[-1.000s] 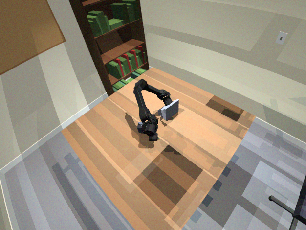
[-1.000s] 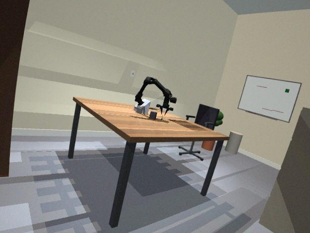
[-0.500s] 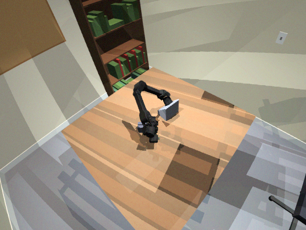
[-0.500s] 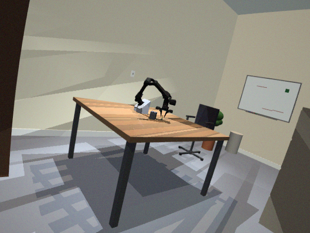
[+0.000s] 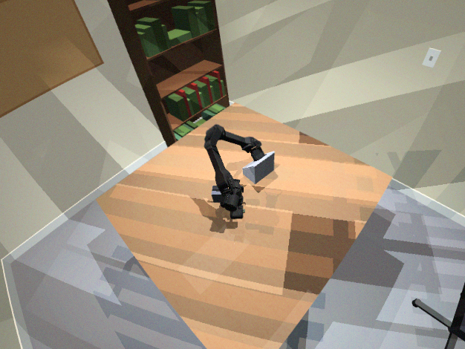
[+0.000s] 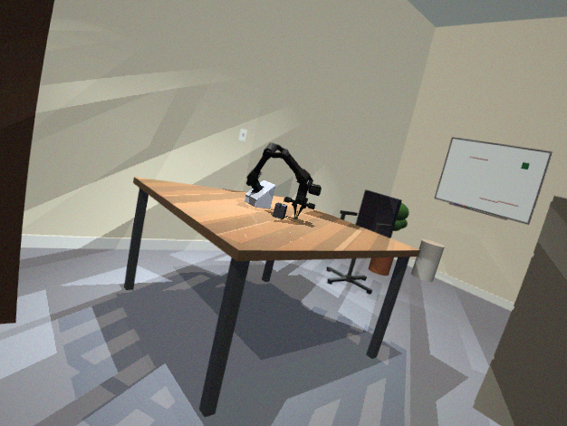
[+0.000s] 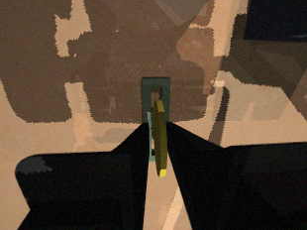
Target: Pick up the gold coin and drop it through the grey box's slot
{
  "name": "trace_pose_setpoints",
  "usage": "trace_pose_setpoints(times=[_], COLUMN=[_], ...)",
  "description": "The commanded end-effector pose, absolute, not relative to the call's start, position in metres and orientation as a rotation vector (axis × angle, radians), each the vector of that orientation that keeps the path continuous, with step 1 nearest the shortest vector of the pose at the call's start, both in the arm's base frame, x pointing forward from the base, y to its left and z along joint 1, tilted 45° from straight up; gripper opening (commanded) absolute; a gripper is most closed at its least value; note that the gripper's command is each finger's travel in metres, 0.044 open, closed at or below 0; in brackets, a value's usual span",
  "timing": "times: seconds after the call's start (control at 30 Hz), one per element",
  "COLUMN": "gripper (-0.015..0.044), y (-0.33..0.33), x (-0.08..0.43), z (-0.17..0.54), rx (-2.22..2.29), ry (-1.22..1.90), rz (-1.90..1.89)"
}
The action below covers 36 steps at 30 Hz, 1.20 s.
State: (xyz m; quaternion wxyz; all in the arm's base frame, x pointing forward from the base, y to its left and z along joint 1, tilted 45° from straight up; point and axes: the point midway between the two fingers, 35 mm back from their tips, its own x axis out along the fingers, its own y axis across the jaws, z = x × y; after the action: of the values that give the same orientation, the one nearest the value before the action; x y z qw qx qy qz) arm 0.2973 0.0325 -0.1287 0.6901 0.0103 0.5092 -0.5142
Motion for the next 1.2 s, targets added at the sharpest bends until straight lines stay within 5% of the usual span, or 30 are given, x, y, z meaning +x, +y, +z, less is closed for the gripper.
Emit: trace_pose_setpoints(times=[0.0, 1.17], gripper=[0.0, 0.0], y=[0.032, 0.08], x=[0.298, 0.304], z=[-0.129, -0.083], rx=[0.019, 0.023], ry=[1.137, 1.141], rz=[-1.147, -1.142])
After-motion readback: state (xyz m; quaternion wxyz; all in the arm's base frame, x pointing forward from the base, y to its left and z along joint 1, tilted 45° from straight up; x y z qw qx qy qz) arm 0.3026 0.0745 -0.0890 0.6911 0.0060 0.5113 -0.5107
